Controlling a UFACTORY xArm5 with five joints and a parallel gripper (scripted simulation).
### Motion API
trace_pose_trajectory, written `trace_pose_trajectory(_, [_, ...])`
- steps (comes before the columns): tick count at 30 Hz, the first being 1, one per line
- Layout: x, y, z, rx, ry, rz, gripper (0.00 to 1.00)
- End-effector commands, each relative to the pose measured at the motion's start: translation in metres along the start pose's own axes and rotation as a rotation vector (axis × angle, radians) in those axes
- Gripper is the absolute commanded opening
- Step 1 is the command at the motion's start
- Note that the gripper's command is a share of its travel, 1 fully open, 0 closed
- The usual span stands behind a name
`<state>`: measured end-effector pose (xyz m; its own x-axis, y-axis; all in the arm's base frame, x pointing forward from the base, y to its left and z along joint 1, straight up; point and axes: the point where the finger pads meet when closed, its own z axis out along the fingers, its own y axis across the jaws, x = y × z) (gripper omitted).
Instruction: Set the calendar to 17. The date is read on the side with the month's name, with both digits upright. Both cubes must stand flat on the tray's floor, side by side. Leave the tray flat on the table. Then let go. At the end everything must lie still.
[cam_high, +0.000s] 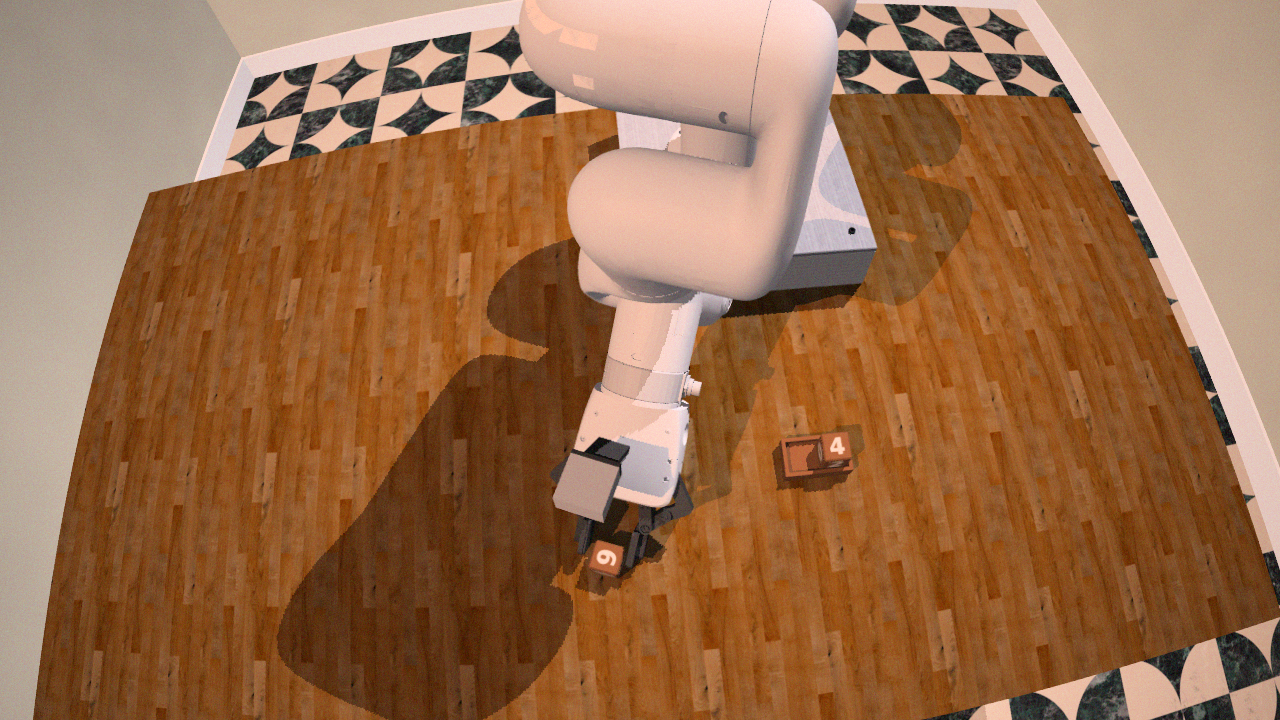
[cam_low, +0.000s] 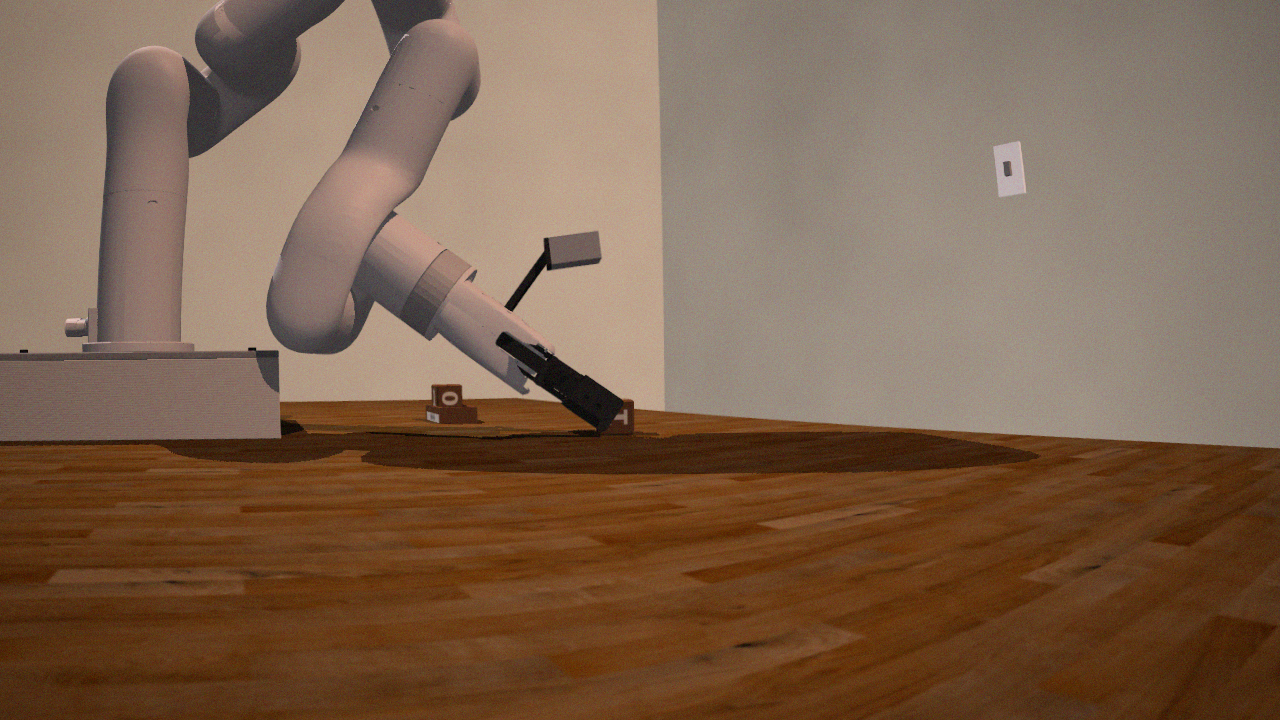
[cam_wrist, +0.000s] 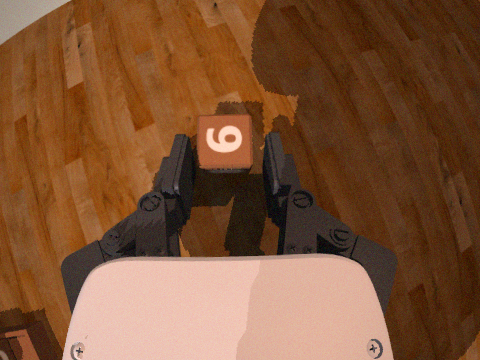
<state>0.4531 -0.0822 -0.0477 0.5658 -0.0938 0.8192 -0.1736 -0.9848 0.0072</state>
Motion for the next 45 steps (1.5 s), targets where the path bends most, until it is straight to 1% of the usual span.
trace_pose_trajectory(1, [0.001,0.0,0.0,0.0,0.002,0.0,0.47])
trace_pose_trajectory(18, [0.001,0.0,0.0,0.0,0.002,0.0,0.47])
trace_pose_trajectory(19, [0.001,0.0,0.0,0.0,0.002,0.0,0.27])
trace_pose_trajectory(45, [0.001,0.0,0.0,0.0,0.002,0.0,0.27])
